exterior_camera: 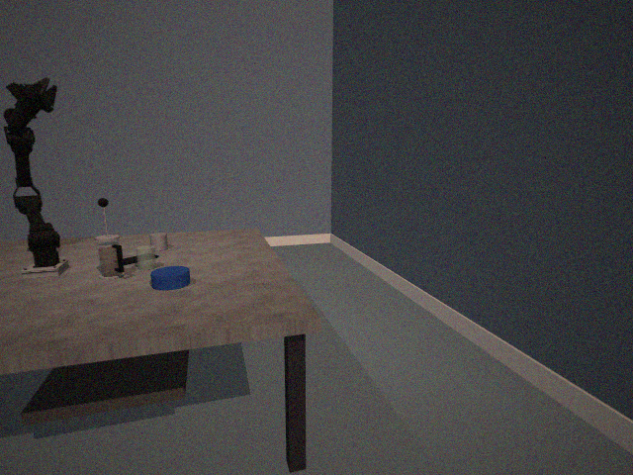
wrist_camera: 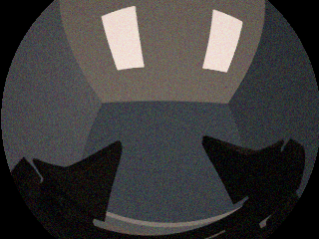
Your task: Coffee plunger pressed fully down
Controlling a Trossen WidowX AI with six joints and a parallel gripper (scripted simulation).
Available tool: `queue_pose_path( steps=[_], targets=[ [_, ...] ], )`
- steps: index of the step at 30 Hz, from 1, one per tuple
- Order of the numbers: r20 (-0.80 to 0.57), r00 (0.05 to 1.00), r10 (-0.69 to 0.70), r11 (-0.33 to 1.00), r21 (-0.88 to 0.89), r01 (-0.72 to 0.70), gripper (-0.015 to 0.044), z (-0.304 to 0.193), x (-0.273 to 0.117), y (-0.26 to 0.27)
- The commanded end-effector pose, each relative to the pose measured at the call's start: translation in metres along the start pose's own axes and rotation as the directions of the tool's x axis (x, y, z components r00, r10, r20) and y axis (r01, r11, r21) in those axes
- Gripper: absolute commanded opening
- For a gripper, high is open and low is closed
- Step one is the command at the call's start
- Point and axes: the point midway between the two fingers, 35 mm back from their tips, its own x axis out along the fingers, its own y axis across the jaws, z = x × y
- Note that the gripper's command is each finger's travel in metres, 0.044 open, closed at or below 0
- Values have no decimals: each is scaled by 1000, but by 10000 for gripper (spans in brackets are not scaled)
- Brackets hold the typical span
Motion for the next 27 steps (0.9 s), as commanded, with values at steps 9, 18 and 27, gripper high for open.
queue_pose_path(
  steps=[9, 18, 27],
  targets=[
    [-329, 850, -412, 880, 99, 464, 440, -104, -26, -165],
    [-679, 574, -458, 815, -64, 575, 440, -212, -72, -204],
    [-927, 99, -362, 872, -298, 389, 440, -301, -159, -193]
  ],
)
